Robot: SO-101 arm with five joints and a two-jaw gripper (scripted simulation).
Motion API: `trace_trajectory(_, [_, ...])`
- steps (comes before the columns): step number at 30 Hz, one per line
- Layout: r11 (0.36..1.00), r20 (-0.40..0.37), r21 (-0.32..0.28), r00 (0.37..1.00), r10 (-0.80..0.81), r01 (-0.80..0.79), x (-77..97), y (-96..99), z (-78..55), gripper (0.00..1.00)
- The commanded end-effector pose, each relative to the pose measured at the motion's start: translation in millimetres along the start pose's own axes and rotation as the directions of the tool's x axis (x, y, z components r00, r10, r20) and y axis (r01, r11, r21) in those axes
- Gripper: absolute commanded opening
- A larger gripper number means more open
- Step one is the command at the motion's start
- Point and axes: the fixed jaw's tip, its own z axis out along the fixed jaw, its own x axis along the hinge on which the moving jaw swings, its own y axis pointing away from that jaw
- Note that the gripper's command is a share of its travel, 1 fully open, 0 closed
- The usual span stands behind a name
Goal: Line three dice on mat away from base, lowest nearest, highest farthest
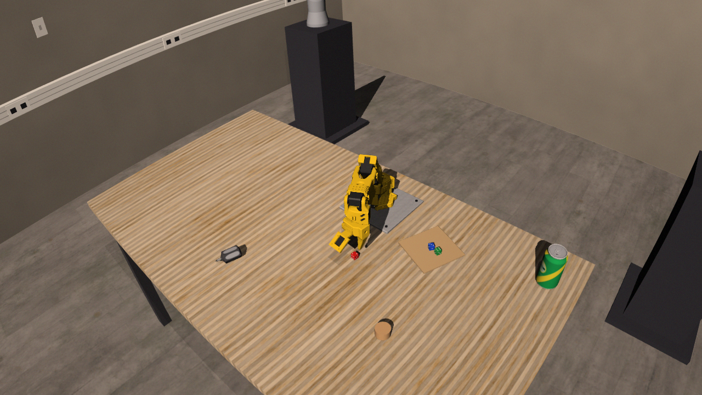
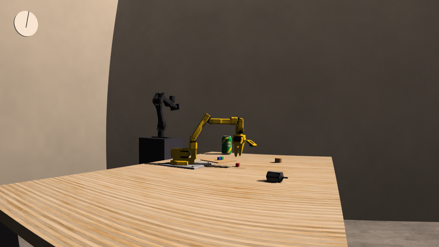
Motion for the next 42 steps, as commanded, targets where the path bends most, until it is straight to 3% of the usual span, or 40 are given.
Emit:
trace_trajectory(1, [1.0,-0.006,0.003,1.0,0.013,-0.013,-1.6,-0.7,3.8,0.25])
trace_trajectory(16, [1.0,-0.006,0.003,1.0,0.013,-0.013,-1.7,-0.7,4.7,0.25])
trace_trajectory(27, [1.0,-0.006,0.003,1.0,0.013,-0.013,-2.3,-0.1,13.4,0.25])
trace_trajectory(42, [1.0,-0.006,0.003,1.0,0.013,-0.013,-1.9,-0.1,39.6,0.25])
